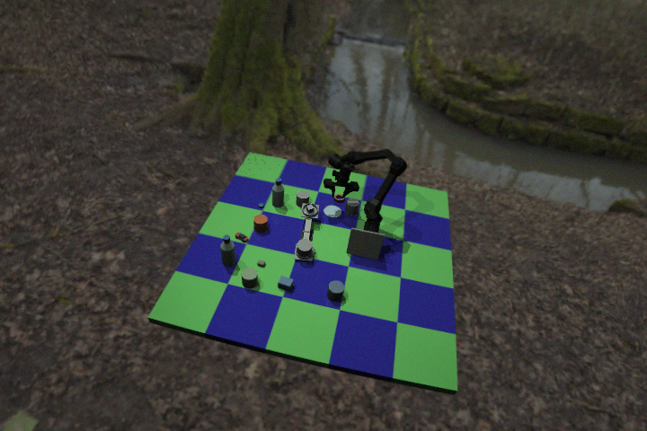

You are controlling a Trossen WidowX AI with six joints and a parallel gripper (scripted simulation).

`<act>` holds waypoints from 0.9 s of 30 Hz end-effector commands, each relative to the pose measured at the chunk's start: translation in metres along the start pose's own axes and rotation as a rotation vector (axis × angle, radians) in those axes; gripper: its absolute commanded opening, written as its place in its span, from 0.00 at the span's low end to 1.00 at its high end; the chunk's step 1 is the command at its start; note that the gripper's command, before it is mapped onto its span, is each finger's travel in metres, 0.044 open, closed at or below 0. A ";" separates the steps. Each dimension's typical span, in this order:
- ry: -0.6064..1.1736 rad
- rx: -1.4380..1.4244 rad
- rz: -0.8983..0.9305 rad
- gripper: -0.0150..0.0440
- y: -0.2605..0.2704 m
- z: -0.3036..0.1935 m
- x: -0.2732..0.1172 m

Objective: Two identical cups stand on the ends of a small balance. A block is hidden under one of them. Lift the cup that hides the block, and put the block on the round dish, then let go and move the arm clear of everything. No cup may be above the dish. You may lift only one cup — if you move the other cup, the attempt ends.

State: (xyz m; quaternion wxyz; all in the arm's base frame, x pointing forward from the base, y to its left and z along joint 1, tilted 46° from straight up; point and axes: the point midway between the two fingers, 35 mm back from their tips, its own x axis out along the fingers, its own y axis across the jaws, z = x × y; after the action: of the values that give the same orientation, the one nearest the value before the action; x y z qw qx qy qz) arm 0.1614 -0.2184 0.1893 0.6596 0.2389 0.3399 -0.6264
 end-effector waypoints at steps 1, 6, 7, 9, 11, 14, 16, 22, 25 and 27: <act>0.038 -0.112 -0.010 0.69 0.048 -0.014 -0.001; 0.029 -0.216 -0.032 0.69 0.107 -0.039 -0.006; 0.024 -0.237 -0.041 0.69 0.118 -0.045 -0.007; 0.009 -0.280 -0.068 0.69 0.136 -0.059 -0.009; -0.011 -0.323 -0.099 0.69 0.153 -0.073 -0.010; -0.031 -0.355 -0.122 0.69 0.164 -0.084 -0.011; -0.031 -0.355 -0.122 0.69 0.164 -0.084 -0.011; -0.032 -0.355 -0.122 0.69 0.163 -0.083 0.003; -0.032 -0.355 -0.122 0.69 0.162 -0.083 0.004; -0.032 -0.355 -0.122 0.69 0.162 -0.083 0.006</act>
State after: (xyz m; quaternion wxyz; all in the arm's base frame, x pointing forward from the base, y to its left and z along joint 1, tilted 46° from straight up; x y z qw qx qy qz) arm 0.3090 -0.1421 0.1156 0.6563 0.0921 0.4485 -0.5997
